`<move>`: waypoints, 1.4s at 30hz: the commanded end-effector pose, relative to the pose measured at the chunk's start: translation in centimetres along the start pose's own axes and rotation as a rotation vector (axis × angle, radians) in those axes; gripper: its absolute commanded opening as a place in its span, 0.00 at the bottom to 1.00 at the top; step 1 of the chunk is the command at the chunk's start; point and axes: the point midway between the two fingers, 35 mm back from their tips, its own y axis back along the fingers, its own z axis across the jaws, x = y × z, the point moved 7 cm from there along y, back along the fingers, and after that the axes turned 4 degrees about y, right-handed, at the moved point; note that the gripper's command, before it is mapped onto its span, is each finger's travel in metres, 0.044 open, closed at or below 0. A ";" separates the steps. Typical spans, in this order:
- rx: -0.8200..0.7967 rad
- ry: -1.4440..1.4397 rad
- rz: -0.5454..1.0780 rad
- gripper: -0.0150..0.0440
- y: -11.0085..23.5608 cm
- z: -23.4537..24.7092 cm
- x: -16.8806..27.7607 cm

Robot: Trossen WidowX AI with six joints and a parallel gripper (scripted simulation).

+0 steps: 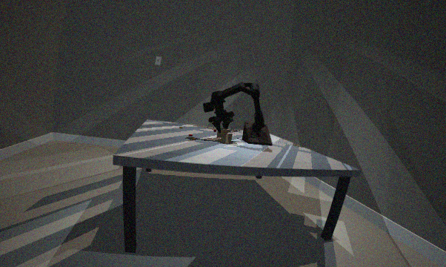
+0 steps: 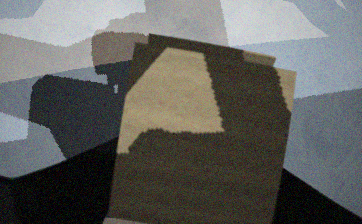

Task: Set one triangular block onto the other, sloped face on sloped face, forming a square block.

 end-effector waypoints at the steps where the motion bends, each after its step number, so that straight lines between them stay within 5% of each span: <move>1: 0.005 -0.006 -0.001 0.25 -0.1 0.0 0.0; 42: 0.006 -0.006 -0.002 0.25 -2.3 -0.1 0.0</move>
